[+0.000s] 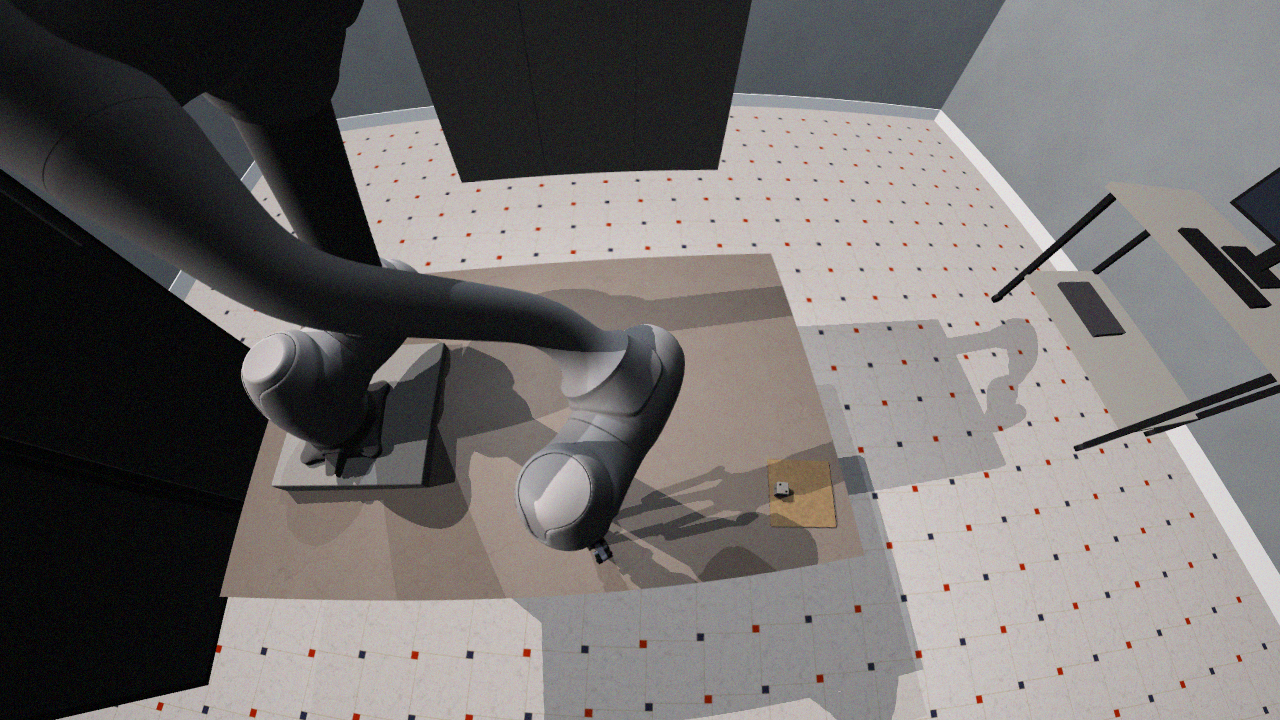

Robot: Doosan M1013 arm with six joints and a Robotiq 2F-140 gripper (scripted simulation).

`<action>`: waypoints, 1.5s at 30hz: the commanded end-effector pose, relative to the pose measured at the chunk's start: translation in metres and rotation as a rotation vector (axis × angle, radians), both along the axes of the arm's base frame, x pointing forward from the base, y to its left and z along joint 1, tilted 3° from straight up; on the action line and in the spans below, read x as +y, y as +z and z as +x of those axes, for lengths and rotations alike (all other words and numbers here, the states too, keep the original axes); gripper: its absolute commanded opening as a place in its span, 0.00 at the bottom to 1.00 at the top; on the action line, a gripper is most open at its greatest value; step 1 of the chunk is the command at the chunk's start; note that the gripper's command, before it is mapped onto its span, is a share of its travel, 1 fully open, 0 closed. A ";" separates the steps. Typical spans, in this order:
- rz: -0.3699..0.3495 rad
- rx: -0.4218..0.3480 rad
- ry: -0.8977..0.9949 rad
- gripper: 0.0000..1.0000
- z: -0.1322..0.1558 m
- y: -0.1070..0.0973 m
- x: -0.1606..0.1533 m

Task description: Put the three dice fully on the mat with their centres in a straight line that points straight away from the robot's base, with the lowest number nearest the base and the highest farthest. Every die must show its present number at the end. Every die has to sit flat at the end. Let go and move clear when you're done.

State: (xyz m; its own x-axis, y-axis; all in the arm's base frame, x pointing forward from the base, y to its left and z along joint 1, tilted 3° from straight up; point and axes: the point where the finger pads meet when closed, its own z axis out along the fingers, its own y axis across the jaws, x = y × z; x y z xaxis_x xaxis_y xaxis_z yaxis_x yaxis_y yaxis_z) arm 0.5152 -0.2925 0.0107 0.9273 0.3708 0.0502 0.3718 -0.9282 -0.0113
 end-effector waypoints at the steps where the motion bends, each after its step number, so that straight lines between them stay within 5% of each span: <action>1: 0.000 -0.001 0.000 0.32 0.000 0.001 0.000; 3: 0.000 -0.001 0.000 0.32 0.000 0.001 0.000; 4: 0.000 -0.001 0.000 0.21 0.000 0.001 0.000; 39: 0.000 -0.001 0.000 0.21 0.000 0.001 0.000; 45: 0.000 -0.001 0.000 0.21 0.000 0.020 -0.001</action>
State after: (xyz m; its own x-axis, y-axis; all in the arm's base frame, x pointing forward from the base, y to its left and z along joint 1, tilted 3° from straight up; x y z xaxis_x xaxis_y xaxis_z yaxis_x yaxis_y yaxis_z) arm 0.5148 -0.2924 0.0167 0.9272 0.3712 0.0499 0.3722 -0.9281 -0.0117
